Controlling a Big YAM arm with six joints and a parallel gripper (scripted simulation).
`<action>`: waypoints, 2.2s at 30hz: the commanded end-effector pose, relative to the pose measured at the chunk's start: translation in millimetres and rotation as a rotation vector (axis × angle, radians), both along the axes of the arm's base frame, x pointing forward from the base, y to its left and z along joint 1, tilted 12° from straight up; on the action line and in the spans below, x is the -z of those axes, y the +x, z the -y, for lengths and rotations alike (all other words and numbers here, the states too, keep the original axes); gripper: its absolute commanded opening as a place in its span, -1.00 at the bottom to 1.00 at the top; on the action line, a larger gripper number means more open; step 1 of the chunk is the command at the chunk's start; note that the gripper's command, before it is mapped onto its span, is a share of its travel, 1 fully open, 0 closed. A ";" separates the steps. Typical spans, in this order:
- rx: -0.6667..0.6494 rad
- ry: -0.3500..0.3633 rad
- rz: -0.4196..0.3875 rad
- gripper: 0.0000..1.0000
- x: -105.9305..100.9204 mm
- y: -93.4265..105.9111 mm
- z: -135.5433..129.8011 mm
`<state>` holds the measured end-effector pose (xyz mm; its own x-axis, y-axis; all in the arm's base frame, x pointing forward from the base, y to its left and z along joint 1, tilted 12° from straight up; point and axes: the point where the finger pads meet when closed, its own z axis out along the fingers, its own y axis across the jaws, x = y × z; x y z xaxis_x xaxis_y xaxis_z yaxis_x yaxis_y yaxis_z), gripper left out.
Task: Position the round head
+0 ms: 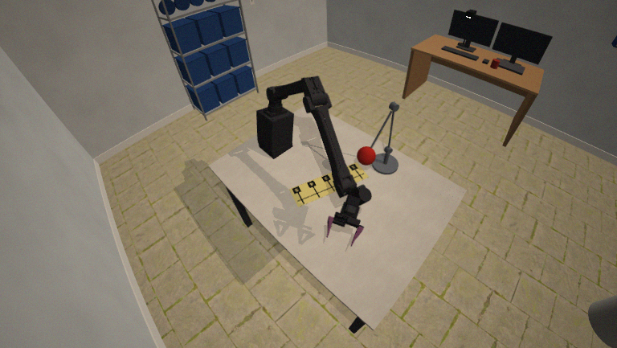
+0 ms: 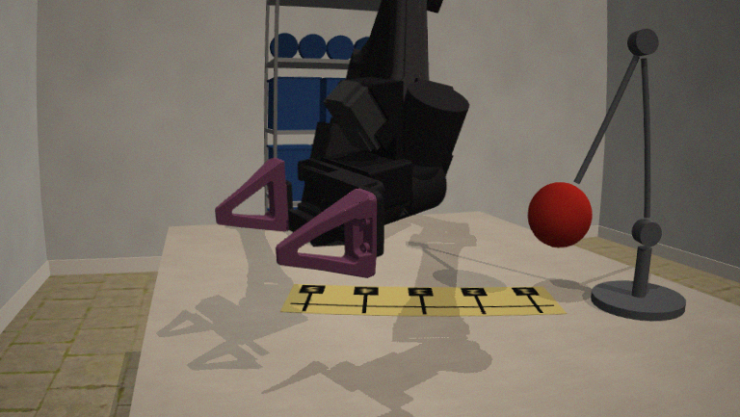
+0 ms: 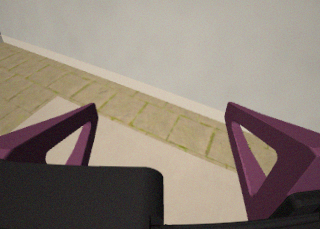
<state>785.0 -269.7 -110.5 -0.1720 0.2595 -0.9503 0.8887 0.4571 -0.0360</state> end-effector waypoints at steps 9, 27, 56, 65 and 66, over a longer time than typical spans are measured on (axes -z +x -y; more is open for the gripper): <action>0.002 -0.003 0.016 1.00 -10.3 3.5 2.4; 0.002 -0.003 0.016 1.00 -10.3 3.5 2.4; 0.002 -0.001 0.006 1.00 -6.0 0.1 1.8; 0.002 -0.001 0.002 1.00 -4.4 -1.2 1.6; 0.002 -0.001 0.002 1.00 -4.2 -1.4 1.6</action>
<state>778.1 -268.5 -118.7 -0.1899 0.2626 -0.9460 0.8878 0.4573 -0.0513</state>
